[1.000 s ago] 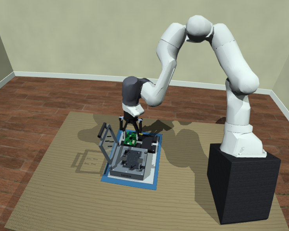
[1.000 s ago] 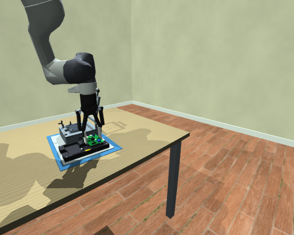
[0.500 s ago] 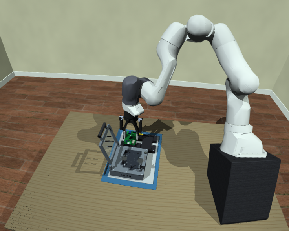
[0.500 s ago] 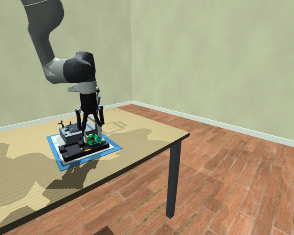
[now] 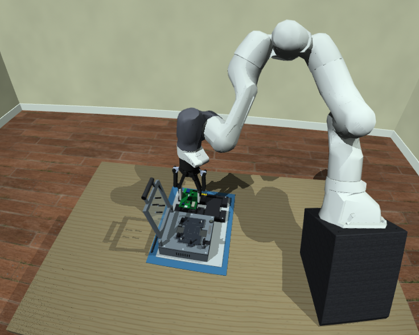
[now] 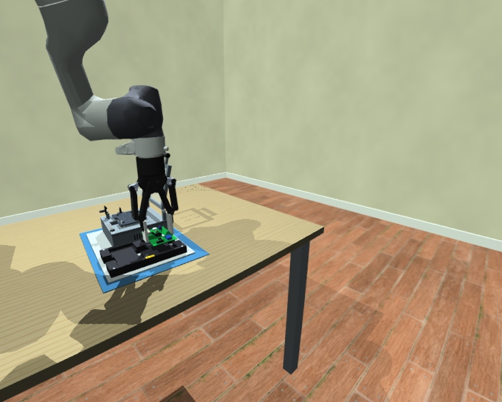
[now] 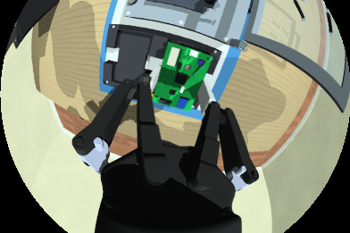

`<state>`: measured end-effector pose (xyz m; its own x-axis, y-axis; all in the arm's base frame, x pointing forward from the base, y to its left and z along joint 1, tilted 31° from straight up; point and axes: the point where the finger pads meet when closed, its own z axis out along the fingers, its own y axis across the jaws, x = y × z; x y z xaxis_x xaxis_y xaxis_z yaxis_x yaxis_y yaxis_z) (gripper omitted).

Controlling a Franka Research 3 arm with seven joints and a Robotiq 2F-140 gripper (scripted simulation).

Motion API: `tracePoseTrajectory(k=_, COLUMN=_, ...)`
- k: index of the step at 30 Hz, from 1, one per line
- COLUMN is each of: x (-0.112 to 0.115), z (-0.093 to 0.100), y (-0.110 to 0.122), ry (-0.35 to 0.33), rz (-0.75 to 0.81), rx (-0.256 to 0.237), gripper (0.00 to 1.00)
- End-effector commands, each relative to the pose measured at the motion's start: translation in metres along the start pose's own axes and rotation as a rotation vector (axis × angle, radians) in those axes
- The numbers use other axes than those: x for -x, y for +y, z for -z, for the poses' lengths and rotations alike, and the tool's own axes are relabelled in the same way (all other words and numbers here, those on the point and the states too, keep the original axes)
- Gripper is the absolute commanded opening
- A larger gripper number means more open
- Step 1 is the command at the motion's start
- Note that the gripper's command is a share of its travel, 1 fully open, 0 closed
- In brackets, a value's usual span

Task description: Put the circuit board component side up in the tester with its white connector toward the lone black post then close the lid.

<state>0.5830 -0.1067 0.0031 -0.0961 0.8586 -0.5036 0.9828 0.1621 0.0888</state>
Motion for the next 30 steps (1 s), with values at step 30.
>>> tracePoseTrajectory(k=30, x=-0.001, z=0.063, y=-0.001, ry=-0.001, rz=0.007, rx=-0.004, gripper=0.46)
